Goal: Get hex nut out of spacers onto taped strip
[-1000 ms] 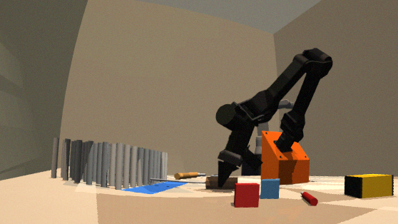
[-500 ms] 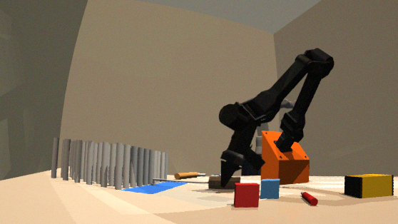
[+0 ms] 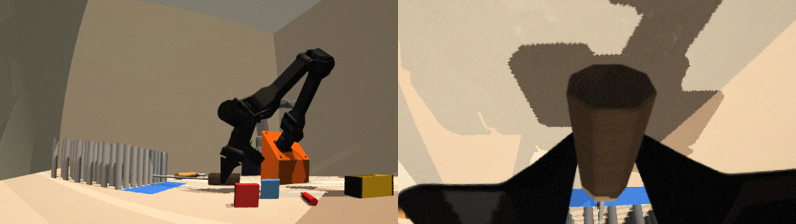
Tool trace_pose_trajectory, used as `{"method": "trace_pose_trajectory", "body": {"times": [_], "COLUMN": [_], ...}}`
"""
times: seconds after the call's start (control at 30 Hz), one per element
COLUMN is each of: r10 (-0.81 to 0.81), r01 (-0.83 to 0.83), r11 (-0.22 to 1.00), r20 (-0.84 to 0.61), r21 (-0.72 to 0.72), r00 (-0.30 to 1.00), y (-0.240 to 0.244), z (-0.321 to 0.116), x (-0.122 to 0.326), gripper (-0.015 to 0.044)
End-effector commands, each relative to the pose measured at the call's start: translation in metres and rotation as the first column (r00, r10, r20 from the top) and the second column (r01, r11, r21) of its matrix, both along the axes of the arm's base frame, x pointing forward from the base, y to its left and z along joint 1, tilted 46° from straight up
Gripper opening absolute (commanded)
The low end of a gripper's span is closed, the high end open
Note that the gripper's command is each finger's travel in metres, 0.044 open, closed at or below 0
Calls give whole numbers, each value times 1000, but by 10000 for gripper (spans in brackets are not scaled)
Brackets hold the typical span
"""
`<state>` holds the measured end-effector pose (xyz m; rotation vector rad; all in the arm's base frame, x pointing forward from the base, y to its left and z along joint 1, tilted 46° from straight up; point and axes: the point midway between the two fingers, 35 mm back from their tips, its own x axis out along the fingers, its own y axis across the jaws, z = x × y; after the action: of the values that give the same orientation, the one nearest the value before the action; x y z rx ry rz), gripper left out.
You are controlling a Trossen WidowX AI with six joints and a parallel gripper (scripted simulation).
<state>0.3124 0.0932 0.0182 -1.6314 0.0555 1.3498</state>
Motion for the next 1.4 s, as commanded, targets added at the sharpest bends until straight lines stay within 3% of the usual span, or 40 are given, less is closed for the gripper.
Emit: {"method": "trace_pose_trajectory", "body": {"times": [0.0, 0.63, 1.37], "r10": [0, -4, 3], "r01": [0, 4, -3], "r11": [1000, 1000, 1000], "r20": [13, 6, 6], "r21": [2, 1, -9], "r00": [1000, 1000, 1000], "y": [-3, 4, -77], "z": [6, 25, 100], "x": [3, -32, -34], "gripper": [0, 0, 0]}}
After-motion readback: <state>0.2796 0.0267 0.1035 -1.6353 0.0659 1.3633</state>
